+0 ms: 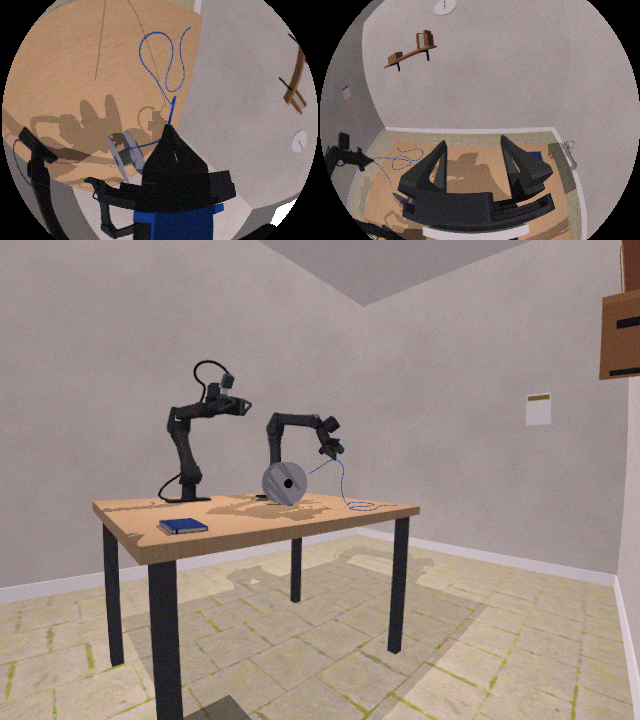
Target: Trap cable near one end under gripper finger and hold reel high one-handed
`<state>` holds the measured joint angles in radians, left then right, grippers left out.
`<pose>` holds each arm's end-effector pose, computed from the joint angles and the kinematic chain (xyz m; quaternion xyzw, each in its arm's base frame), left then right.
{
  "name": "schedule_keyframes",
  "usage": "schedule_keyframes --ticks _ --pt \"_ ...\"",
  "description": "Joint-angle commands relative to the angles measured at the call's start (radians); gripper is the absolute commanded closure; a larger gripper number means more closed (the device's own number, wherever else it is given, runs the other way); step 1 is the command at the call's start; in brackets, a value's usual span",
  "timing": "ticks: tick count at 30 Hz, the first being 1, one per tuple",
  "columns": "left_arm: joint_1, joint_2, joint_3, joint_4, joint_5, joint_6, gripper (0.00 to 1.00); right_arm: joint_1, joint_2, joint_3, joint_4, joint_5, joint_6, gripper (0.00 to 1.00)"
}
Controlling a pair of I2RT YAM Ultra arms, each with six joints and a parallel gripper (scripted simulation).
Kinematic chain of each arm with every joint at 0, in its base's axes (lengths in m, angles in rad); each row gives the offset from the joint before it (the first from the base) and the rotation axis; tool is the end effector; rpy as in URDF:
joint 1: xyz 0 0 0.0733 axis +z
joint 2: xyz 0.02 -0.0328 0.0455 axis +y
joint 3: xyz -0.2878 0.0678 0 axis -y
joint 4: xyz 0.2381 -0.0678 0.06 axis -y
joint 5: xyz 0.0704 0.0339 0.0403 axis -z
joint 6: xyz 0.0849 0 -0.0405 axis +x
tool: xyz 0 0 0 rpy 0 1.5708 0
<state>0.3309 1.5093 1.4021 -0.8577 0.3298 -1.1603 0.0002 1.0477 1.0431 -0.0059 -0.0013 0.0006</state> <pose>0.3217 0.0826 0.3162 -0.6028 0.7249 -0.2620 0.2062 0.2699 0.0013 0.4252 -0.0003 0.7108 0.0007 0.7034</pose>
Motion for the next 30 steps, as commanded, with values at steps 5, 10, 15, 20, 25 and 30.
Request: schedule_keyframes --ticks 5,10,15,20,25,30 --pt "-0.003 -0.033 0.039 0.013 -0.015 0.001 1.00 -0.001 0.011 -0.004 0.006 0.002 -0.005 0.25" --pt "-0.003 -0.033 0.039 0.013 -0.015 0.001 1.00 0.009 0.010 0.009 -0.011 -0.013 -0.013 0.25" --pt "-0.003 -0.033 0.039 0.013 -0.015 0.001 1.00 0.017 0.022 0.038 -0.019 -0.026 -0.023 0.25" --pt "-0.003 -0.033 0.039 0.013 -0.015 0.001 1.00 0.020 0.029 0.032 -0.028 -0.038 -0.032 0.25" --pt "-0.003 -0.033 0.039 0.013 -0.015 0.001 1.00 0.028 0.049 0.043 -0.047 -0.066 -0.054 0.25" --pt "-0.003 -0.033 0.039 0.013 -0.015 0.001 1.00 0.039 0.072 0.054 -0.074 -0.105 -0.084 0.25"
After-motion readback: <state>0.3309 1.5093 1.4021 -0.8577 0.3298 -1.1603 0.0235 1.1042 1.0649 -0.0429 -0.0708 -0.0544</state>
